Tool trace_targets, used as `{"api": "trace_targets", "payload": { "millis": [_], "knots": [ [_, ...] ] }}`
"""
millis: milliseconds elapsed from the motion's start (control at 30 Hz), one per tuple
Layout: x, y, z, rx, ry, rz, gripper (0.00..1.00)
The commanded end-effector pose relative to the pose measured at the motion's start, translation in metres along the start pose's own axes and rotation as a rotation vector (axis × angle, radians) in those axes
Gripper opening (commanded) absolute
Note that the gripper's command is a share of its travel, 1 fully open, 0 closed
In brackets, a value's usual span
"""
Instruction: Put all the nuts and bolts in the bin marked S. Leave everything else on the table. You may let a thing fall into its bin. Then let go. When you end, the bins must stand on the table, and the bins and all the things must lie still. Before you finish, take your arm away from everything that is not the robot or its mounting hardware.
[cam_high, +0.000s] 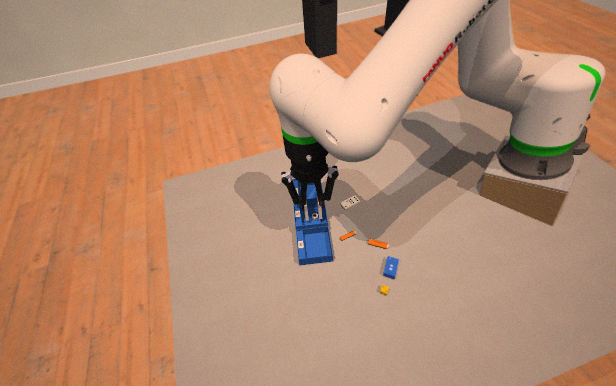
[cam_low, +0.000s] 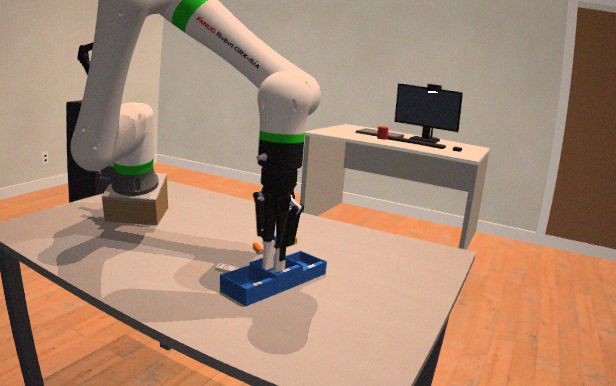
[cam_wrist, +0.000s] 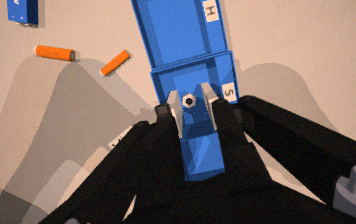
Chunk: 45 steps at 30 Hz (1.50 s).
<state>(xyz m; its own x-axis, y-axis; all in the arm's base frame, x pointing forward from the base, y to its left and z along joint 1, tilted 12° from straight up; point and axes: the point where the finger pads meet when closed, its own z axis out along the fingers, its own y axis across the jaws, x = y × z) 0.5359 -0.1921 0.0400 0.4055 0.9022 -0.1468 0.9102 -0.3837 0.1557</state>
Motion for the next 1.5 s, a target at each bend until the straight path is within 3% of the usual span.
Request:
{"api": "trace_targets", "payload": {
  "millis": [0,433,667,867,900,1467],
  "knots": [
    [0.0,0.0,-0.001,0.0,0.0,0.0,0.19],
    [0.0,0.0,-0.019,0.0,0.0,0.0,0.19],
    [0.0,0.0,-0.043,0.0,0.0,0.0,0.19],
    [0.0,0.0,-0.043,0.0,0.0,0.0,0.19],
    [0.0,0.0,-0.047,0.0,0.0,0.0,1.0],
    [0.0,0.0,-0.107,0.0,0.0,0.0,1.0]
  ]
}}
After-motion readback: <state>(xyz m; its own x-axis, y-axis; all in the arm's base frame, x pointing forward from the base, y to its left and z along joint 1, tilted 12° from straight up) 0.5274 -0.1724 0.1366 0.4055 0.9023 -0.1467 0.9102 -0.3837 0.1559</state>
